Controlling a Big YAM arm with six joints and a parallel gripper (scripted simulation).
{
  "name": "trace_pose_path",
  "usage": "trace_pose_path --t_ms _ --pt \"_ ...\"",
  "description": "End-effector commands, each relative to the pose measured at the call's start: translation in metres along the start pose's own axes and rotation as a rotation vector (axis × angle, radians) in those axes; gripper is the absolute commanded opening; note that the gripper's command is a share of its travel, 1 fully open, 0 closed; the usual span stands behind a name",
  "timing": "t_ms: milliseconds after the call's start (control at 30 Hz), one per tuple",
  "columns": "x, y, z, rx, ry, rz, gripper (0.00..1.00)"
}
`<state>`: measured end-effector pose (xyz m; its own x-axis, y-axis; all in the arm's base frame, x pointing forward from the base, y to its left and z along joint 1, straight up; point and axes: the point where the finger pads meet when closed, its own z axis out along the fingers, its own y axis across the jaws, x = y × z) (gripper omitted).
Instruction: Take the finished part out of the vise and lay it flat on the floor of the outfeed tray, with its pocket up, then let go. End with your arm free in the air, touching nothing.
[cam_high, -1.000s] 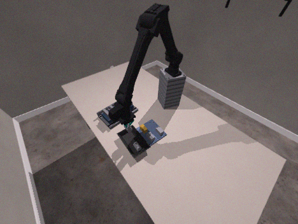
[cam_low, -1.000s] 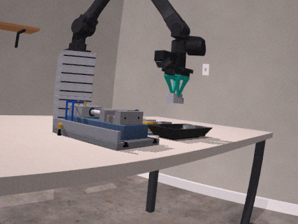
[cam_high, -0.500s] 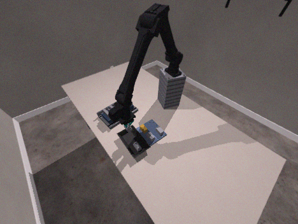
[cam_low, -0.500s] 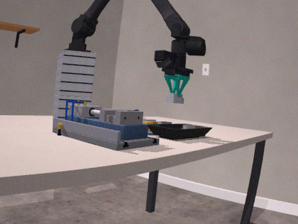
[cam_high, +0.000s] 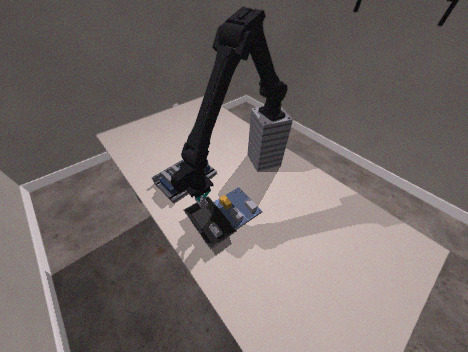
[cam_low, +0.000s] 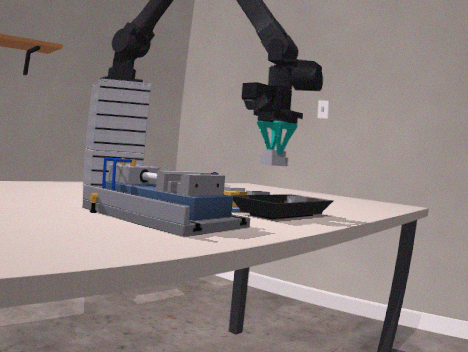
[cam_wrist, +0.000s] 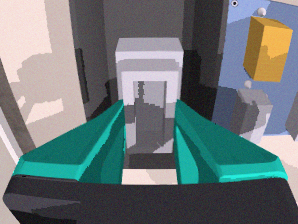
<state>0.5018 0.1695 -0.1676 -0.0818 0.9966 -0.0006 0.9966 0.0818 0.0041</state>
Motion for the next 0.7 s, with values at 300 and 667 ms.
trace_pose_path --t_ms 300,667 --pt "0.008 0.018 0.008 -0.040 0.006 0.001 0.00" --pt "0.008 0.020 0.026 -0.043 0.007 0.001 0.00"
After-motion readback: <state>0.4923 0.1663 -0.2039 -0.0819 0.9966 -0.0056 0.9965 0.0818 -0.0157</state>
